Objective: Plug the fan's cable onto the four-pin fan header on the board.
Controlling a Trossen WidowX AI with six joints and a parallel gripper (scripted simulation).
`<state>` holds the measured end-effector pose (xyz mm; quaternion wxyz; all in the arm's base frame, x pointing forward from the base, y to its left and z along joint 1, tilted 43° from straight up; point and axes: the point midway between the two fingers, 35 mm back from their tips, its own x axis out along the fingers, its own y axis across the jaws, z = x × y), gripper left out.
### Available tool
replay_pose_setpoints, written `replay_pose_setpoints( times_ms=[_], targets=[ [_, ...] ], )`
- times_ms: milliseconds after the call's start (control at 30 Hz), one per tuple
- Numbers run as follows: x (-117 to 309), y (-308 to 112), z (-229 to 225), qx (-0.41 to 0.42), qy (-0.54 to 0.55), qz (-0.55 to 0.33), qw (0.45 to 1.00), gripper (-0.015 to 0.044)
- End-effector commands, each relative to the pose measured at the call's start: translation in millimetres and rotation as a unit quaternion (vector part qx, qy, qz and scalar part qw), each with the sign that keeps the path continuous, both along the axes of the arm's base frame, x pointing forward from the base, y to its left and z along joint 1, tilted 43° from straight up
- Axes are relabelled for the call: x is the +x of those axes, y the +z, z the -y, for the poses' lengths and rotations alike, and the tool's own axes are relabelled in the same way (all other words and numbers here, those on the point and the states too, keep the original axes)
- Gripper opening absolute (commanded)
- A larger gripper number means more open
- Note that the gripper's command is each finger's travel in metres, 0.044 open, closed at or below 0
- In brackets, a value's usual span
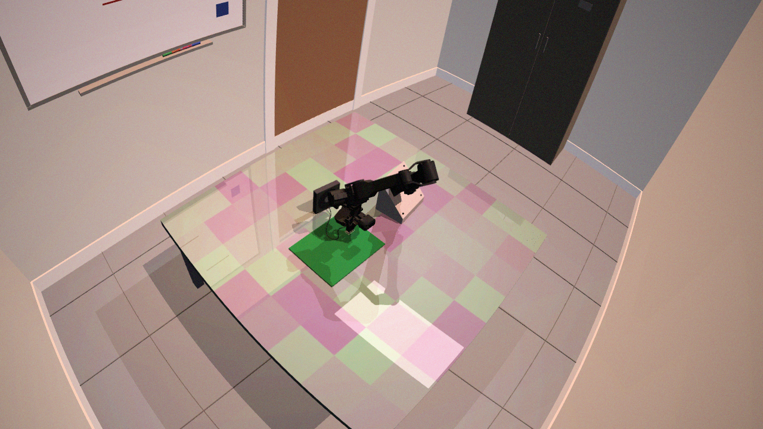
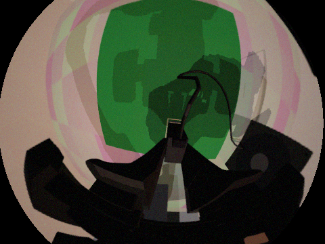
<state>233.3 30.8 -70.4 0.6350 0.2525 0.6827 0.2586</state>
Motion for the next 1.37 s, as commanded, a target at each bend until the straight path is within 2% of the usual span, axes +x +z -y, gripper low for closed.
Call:
replay_pose_setpoints(
  times_ms=[0,167,500,600,733,933,1233,1333],
  targets=[
    [-0.4,-2.4,-2.6,0.001,-0.001,-0.001,1.0,0.0],
    [-0.7,-4.6,-4.7,0.001,-0.001,-0.001,1.0,0.0],
    [-0.3,-2.8,-2.6,0.0,0.0,0.0,1.0,0.026],
    [0.2,-0.8,-0.5,0.0,0.0,0.0,1.0,0.026],
    [3.7,35.0,33.1,-0.001,-0.001,-0.001,1.0,0.026],
    [1.9,38.4,34.9,-0.001,-0.001,-0.001,1.0,0.026],
    [-91.1,72.5,11.3,0.0,-0.001,-0.005,1.0,0.026],
    [-107.1,74.7,5.4,0.0,-0.001,-0.006,1.0,0.026]
  ],
)
